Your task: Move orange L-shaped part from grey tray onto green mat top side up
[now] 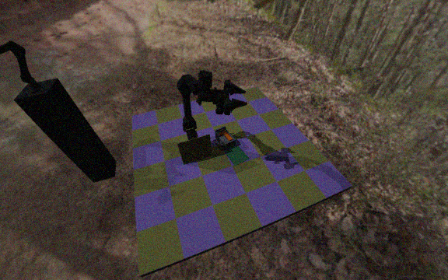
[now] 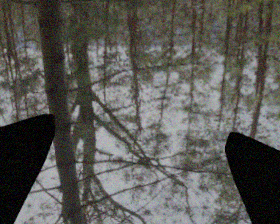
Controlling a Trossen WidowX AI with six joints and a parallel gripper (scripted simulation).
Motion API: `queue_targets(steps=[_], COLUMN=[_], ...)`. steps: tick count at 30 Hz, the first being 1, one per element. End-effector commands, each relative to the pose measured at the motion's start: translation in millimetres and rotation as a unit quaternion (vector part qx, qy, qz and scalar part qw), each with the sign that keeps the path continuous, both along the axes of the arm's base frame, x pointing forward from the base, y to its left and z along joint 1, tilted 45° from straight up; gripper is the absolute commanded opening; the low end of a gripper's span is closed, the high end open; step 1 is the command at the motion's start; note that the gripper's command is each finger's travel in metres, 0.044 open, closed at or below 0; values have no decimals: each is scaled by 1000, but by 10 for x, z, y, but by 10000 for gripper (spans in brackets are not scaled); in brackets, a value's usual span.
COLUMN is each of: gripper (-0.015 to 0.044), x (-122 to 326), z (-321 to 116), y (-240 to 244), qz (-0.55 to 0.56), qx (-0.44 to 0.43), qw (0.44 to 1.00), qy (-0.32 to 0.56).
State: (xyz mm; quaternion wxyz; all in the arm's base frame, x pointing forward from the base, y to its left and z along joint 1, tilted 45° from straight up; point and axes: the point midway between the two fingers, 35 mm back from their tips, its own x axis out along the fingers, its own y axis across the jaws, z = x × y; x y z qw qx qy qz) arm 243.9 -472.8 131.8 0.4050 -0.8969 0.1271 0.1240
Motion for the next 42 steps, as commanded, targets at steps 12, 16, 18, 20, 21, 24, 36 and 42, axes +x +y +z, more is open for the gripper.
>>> queue_targets(steps=[12,16,18,20,21,24,36,42], gripper=[180,180,180,180,180,180,180,180], x=[874,1005,1036,1047,1046,1016,532,105], z=[-289,-350,-375,-398,-409,-438,-498,-494], y=[1466,2026,2289,2544,2669,3040,4375,4903], qz=[-46,-74,-92,-112,-122,-159,-355,-478], qx=[402,515,560,598,616,660,714,671], qw=[907,837,799,760,739,676,405,277], qy=[116,172,200,229,244,289,446,494])
